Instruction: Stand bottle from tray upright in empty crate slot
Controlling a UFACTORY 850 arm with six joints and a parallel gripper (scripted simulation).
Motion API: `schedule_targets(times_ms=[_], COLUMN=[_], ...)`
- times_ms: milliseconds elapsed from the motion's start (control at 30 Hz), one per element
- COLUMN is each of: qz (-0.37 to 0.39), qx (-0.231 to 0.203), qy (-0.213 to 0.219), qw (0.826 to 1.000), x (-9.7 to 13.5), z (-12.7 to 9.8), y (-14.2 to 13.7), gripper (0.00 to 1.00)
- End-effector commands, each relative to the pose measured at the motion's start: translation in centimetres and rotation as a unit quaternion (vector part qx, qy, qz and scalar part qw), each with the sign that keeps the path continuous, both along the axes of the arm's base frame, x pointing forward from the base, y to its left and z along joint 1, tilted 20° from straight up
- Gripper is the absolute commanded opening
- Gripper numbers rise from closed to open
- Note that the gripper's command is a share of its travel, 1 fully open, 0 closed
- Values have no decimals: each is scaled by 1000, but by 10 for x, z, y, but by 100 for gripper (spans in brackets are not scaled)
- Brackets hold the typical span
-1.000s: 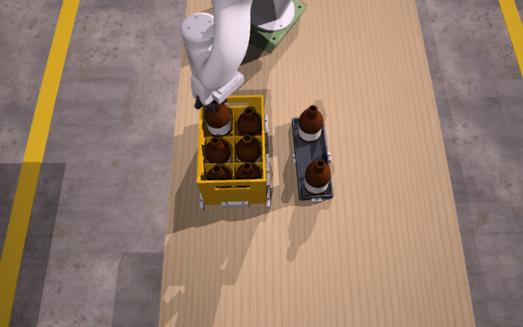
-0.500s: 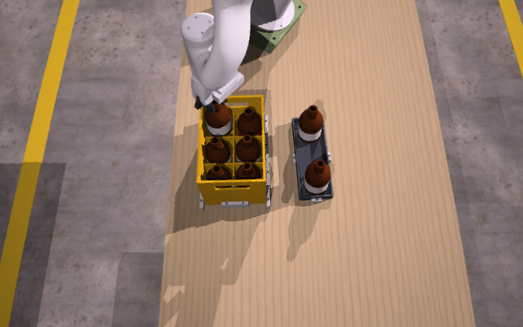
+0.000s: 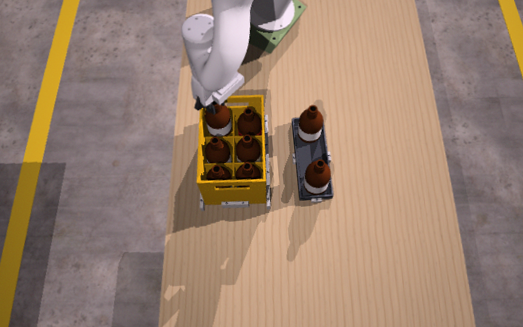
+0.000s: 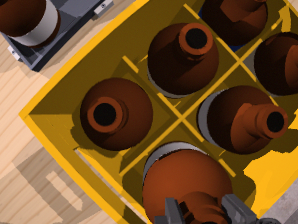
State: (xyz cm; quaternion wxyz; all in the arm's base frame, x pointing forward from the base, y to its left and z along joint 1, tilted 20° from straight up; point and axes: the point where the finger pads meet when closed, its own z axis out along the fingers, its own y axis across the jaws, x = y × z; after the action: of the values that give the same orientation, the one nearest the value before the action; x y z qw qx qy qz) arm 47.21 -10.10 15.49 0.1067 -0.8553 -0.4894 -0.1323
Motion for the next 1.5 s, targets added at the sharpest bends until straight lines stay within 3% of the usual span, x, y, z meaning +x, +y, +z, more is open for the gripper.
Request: schedule_targets(times_ms=[0,1467], qz=[0,0], qx=[0,0], qy=[-1,-1], qw=[1000,1000], x=[1,5], z=[-3,-33], y=[1,11], gripper=[0,0])
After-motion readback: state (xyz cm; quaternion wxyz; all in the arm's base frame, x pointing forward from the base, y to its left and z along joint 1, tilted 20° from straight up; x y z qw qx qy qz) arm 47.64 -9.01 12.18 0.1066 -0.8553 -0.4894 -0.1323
